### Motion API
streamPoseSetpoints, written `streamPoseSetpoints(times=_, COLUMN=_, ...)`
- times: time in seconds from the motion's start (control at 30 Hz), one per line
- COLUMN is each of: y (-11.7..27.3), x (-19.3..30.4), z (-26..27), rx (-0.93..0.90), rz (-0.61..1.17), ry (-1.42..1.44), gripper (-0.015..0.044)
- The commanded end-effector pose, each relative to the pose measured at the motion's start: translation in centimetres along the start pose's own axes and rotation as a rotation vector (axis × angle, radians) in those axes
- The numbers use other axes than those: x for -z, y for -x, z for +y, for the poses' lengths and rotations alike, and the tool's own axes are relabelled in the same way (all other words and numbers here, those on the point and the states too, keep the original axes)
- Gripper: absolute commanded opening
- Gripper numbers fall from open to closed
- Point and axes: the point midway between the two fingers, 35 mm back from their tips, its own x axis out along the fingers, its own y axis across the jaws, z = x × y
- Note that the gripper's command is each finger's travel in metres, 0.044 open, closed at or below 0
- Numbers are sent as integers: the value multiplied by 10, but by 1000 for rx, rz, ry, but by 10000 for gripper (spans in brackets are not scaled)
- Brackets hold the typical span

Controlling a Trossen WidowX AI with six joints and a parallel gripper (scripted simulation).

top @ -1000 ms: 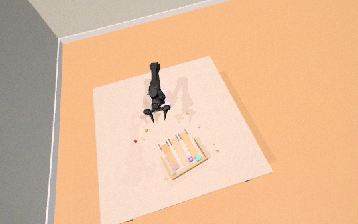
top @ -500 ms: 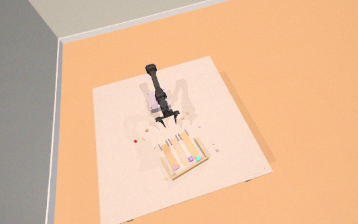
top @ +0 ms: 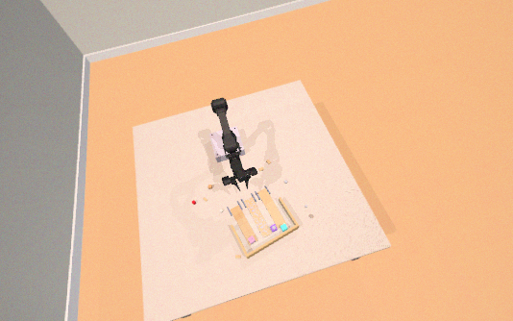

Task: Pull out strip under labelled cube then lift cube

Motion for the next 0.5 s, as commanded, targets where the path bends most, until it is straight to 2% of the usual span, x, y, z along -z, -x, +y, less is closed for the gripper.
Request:
streamPoseSetpoints(times=0.0, y=-31, x=-4, z=-23, rx=-2, rz=192, ry=49, gripper=59)
streamPoseSetpoints(times=0.07, y=-44, x=-3, z=-33, rx=-12, rz=273, ry=67, gripper=6)
streamPoseSetpoints(times=0.1, y=-50, x=-2, z=-38, rx=-19, rz=313, ry=75, gripper=0)
streamPoseSetpoints(times=0.37, y=-101, x=22, z=-77, rx=-99, rz=632, ry=108, gripper=0)
streamPoseSetpoints(times=0.47, y=-105, x=26, z=-80, rx=-108, rz=658, ry=109, gripper=0)
